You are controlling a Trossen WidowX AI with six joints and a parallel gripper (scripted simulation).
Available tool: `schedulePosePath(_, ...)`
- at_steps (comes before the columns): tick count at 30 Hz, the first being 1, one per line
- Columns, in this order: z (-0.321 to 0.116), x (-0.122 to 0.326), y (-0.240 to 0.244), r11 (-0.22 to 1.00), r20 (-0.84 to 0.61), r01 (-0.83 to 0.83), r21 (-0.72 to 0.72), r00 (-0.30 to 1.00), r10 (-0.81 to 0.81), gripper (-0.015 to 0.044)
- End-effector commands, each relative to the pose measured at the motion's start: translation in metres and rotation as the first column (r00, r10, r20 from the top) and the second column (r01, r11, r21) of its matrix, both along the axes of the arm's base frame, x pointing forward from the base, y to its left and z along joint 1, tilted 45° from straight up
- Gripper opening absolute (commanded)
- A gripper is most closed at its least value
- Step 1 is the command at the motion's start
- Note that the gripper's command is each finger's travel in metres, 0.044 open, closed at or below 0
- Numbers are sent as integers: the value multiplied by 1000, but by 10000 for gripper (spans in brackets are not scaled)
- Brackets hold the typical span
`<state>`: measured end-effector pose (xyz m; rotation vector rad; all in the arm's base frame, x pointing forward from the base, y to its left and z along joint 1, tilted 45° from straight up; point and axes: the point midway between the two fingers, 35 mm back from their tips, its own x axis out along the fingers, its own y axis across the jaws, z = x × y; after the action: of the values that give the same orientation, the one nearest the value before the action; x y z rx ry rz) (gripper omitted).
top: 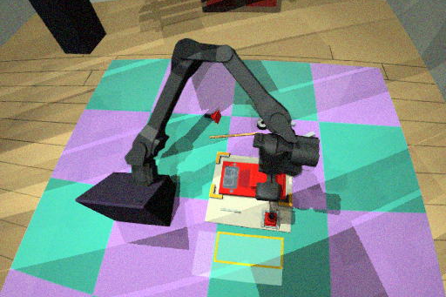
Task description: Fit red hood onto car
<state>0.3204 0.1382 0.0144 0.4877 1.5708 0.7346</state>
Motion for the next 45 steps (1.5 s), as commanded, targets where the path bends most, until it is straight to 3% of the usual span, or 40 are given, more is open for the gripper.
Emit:
schedulePosePath(1,-1,0,1,1000,-3,3,2,1000,-3,0)
schedulePosePath(21,-5,-1,4,1000,0,-1,0,1000,1,0)
schedulePosePath(38,-5,-1,5,1000,0,-1,0,1000,1,440)
schedulePosePath(45,20,6,-21,1000,3,1,-2,1000,-1,440)
